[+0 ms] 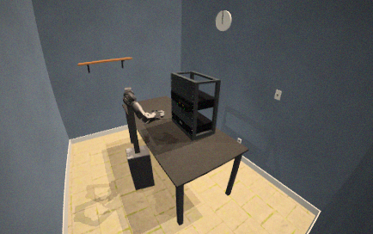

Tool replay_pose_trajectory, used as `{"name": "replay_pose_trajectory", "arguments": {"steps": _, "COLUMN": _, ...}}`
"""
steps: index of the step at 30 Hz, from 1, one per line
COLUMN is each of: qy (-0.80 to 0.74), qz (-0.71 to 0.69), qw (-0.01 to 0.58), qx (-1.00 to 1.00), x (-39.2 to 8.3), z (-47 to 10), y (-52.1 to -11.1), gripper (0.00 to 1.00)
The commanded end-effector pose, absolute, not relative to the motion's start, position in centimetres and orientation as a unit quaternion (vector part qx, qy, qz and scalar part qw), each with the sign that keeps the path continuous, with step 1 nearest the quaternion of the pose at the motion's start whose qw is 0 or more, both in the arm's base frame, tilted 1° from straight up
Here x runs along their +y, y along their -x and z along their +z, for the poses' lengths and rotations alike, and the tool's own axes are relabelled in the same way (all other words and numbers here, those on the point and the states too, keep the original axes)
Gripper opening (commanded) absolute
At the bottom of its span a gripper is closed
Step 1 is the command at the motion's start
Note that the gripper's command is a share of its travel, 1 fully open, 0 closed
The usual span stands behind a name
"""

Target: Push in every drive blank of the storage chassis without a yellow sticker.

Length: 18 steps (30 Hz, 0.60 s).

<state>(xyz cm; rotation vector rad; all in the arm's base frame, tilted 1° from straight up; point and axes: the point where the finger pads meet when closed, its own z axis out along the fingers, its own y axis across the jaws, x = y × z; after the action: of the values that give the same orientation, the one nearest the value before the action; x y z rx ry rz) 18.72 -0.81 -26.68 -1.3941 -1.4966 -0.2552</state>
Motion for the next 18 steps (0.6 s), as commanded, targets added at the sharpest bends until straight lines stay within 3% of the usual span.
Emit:
{"name": "replay_pose_trajectory", "arguments": {"steps": 1, "qy": 0.583, "qz": -0.112, "qw": 0.507, "qx": -0.625, "x": -0.8, "z": -26.9, "y": -18.8, "gripper": 1.0}}
{"name": "replay_pose_trajectory", "arguments": {"steps": 18, "qy": 0.613, "qz": -0.169, "qw": 0.422, "qx": -0.646, "x": -0.6, "z": -29.0, "y": -19.6, "gripper": 1.0}}
